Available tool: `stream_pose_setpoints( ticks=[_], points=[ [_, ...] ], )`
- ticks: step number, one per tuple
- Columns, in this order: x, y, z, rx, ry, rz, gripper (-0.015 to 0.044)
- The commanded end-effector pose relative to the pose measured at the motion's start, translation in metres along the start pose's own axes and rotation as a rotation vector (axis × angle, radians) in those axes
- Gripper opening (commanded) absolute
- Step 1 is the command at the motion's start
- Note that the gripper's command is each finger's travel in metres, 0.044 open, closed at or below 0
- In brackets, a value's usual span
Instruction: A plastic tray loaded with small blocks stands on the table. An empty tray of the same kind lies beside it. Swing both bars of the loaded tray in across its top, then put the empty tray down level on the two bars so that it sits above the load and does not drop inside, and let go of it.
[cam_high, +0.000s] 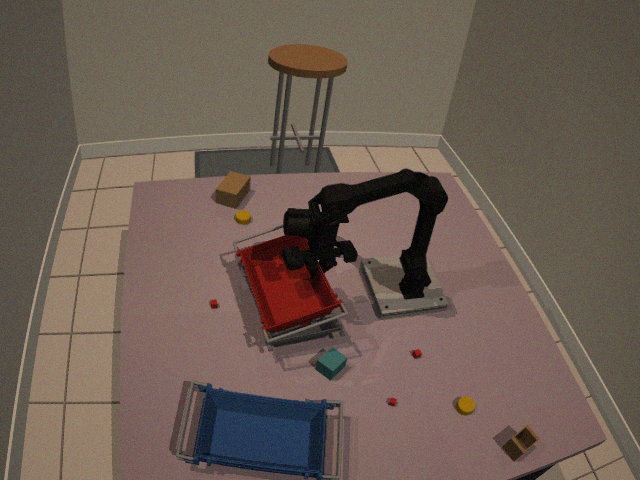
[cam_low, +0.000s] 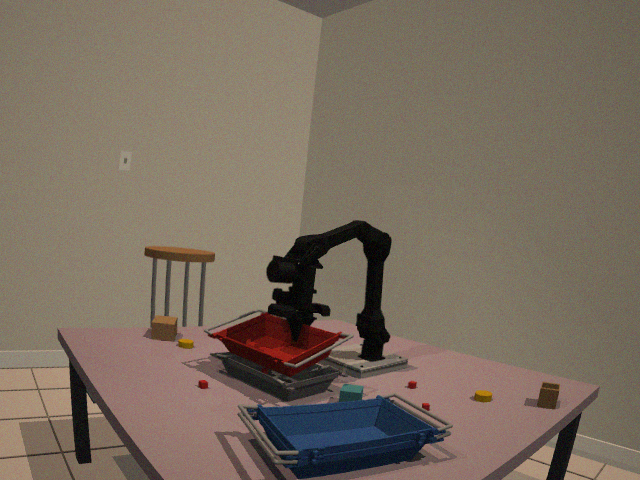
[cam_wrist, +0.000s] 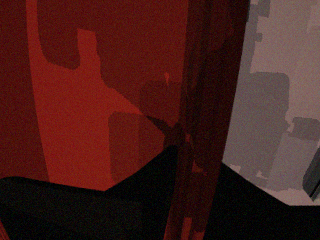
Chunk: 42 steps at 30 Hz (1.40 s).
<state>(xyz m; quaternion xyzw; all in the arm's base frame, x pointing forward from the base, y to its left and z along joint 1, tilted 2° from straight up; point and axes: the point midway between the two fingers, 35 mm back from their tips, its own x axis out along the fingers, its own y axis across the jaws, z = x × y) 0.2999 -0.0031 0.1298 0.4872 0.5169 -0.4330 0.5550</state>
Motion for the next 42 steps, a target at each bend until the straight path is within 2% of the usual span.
stream_pose_setpoints(
  ticks=[1, 42],
  points=[
    [0.0066, -0.0065, 0.0002, -0.005, -0.001, -0.036, 0.0000],
    [0.0035, -0.0021, 0.0001, -0.001, 0.000, -0.008, 0.0000]
  ],
)
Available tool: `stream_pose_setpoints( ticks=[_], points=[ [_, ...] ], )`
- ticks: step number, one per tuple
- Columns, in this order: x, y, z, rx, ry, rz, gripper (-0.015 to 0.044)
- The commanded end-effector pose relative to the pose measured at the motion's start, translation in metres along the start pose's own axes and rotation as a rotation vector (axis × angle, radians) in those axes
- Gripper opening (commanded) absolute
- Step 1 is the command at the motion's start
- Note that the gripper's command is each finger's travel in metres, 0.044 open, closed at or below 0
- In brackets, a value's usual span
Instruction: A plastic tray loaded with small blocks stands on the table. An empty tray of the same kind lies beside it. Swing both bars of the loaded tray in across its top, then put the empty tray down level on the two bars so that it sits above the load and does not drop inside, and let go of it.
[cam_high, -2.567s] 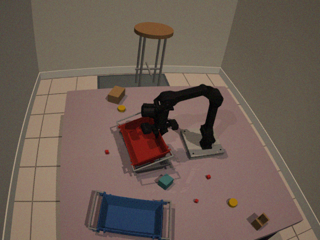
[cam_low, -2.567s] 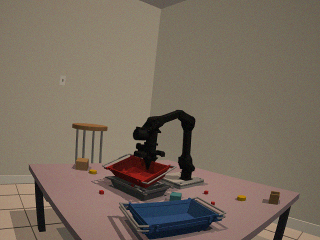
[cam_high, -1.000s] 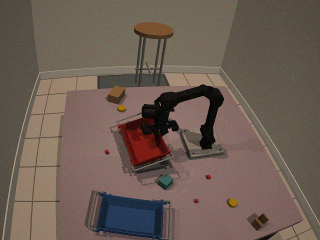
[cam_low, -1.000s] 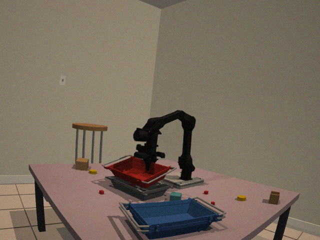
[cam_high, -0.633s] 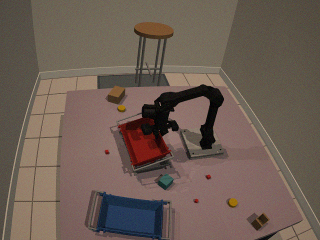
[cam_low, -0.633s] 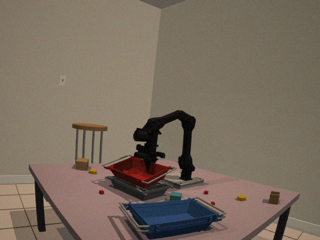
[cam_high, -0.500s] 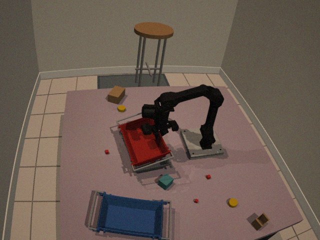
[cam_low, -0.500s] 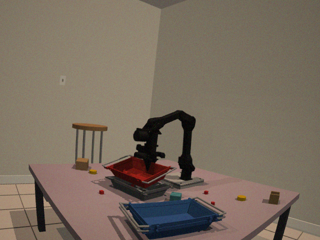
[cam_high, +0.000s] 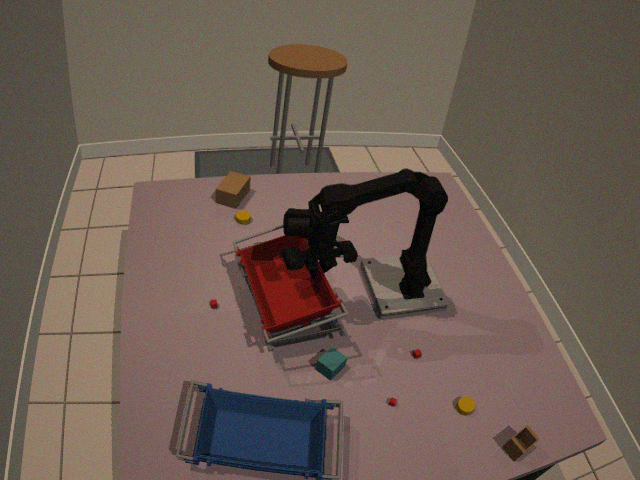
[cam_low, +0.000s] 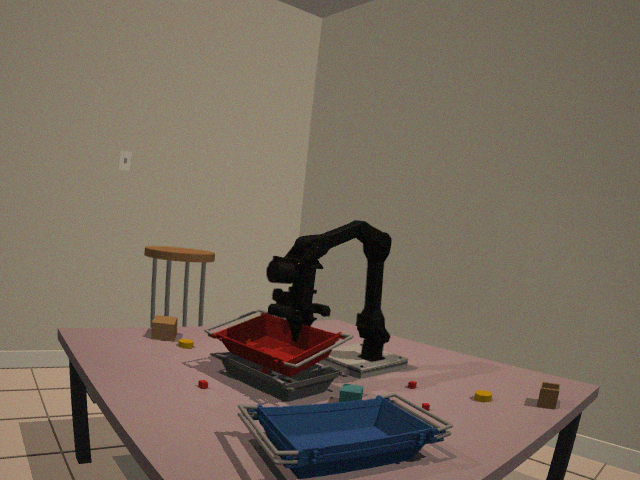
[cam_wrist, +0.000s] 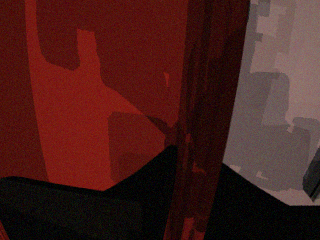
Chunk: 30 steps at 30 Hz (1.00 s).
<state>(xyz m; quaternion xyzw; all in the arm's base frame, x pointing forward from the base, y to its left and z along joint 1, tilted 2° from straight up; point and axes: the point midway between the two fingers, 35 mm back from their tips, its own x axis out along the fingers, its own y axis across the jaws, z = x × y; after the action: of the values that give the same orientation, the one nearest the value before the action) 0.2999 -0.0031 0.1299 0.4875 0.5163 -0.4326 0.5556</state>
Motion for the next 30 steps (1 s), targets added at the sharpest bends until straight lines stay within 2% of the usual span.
stream_pose_setpoints(
  ticks=[1, 7, 30],
  points=[
    [0.005, -0.003, 0.000, -0.001, 0.000, -0.013, 0.0000],
    [0.015, -0.010, 0.000, -0.005, 0.000, -0.037, 0.0000],
    [0.016, -0.010, 0.000, -0.005, 0.000, -0.038, 0.0000]
  ],
)
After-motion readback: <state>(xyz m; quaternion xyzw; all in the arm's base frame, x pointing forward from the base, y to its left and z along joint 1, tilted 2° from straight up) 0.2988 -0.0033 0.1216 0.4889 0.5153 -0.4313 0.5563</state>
